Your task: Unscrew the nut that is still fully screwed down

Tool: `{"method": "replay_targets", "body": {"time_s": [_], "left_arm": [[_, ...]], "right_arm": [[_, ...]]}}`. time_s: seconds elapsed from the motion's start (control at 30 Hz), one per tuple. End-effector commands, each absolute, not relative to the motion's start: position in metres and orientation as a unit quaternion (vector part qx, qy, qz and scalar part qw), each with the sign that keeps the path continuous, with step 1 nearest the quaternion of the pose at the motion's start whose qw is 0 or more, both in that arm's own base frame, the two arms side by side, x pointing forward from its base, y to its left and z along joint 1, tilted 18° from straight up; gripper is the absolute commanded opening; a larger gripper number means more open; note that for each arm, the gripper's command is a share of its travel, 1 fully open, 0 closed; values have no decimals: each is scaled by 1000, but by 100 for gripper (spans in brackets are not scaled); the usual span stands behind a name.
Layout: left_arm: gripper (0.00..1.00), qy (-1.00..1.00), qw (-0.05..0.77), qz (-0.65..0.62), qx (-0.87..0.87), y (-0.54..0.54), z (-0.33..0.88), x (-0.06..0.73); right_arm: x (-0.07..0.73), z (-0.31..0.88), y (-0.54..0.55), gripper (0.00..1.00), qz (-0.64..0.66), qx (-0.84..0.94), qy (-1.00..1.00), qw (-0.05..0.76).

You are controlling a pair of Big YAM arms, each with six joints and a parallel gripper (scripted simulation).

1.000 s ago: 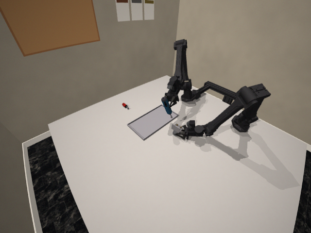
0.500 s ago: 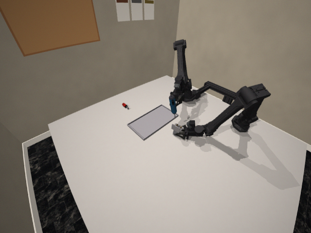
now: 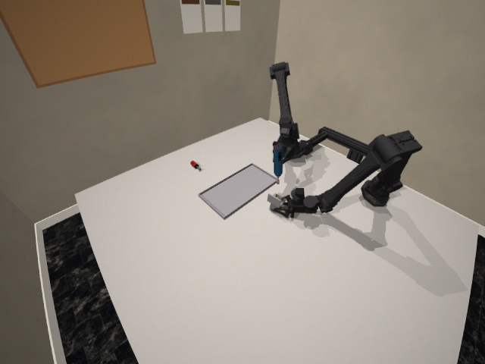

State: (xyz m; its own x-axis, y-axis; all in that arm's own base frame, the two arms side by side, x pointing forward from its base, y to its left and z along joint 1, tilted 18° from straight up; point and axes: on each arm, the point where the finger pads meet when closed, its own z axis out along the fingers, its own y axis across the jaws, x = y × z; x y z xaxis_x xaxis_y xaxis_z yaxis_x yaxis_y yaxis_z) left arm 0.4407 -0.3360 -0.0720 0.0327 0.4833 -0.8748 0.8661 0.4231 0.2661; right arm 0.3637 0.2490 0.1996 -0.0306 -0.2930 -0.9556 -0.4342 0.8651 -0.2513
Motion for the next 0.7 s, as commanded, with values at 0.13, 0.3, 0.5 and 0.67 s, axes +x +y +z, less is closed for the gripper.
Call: {"method": "replay_targets", "body": {"time_s": [0.13,0.3,0.5,0.67], "left_arm": [[59,664,521,-186,503,-340,-66,446],[59,664,521,-186,503,-340,-66,446],[59,664,521,-186,503,-340,-66,446],[59,664,521,-186,503,-340,-66,446]], "right_arm": [[365,258,270,42,73,-247,663,703],[338,232,269,42,74,-273,659,697],[318,235,280,42,82,-291,635,711],[324,264,292,42,92,-281,615,731]]}}
